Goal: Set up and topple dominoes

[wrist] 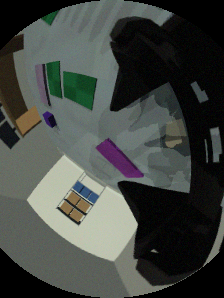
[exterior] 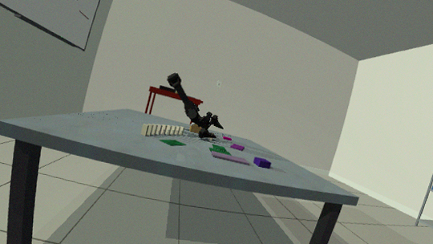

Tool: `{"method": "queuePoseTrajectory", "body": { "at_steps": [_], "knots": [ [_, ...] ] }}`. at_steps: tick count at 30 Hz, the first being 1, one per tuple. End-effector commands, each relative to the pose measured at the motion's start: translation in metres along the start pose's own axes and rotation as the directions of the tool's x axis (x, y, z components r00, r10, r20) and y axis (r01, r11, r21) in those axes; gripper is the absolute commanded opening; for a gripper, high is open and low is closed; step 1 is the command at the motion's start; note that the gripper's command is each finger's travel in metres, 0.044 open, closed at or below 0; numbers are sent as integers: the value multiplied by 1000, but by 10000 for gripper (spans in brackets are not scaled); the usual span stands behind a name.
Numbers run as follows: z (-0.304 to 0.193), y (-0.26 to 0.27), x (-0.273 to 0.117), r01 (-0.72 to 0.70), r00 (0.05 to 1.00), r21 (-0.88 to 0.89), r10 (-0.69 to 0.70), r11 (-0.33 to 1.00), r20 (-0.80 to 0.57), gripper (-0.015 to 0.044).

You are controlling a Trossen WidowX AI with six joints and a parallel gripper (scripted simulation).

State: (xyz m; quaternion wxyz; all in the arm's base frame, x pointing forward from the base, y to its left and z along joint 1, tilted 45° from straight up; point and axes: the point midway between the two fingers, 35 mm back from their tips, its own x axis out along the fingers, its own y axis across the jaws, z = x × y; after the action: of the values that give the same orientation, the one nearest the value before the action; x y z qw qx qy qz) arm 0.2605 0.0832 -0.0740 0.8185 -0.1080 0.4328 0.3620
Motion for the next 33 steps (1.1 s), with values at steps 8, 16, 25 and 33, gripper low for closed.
{"method": "queuePoseTrajectory", "body": {
  "at_steps": [8,16,25,33],
  "knots": [
    [5,-4,18,246,936,444,-92,862,-339,440],
    [4,1,3,669,716,524,-270,527,-643,440],
    [17,32,-16,873,488,407,-459,269,-743,440],
    [18,66,-34,943,258,334,-646,5,-718,440]
  ]
}}
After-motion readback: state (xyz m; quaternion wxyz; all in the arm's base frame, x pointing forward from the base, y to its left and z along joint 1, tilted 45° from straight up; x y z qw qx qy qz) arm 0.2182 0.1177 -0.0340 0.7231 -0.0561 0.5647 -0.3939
